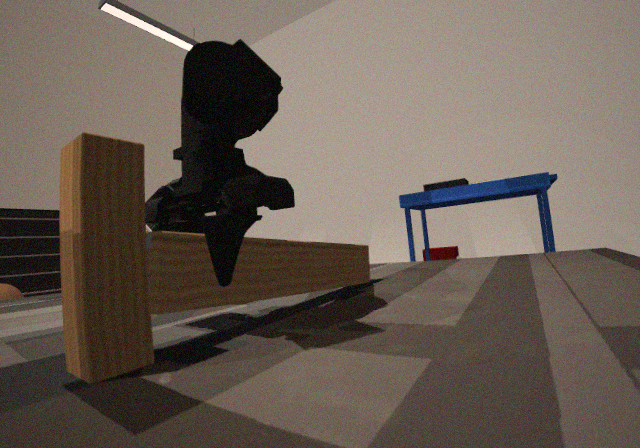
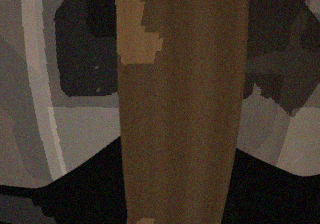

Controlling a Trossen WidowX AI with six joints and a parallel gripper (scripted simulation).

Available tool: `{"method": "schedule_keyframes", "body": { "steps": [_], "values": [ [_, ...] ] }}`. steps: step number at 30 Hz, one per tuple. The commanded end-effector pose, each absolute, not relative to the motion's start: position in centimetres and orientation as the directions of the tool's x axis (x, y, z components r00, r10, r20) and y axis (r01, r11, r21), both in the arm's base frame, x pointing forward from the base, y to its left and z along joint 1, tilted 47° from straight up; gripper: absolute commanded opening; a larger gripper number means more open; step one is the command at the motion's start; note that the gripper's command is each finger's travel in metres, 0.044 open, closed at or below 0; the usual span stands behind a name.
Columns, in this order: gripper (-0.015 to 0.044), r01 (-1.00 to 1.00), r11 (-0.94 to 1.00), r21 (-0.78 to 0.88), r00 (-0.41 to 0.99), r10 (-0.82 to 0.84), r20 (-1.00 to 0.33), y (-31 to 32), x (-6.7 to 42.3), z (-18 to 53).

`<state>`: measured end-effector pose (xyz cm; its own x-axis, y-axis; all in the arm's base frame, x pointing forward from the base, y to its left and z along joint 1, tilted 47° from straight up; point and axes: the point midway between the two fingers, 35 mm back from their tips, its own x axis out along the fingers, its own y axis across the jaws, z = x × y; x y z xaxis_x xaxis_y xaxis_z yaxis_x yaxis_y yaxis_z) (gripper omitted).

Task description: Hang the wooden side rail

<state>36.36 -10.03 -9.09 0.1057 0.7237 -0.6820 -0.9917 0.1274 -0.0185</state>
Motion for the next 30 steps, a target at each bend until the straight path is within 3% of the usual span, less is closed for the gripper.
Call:
{"method": "schedule_keyframes", "body": {
  "steps": [1, 30],
  "values": [
    [0.0, -0.99, 0.142, -0.024, 0.12, 0.719, -0.684, -10.79, 36.24, -9.03],
    [0.0, -0.99, 0.142, -0.024, 0.12, 0.719, -0.685, -11.01, 36.27, -9.22]
  ]
}}
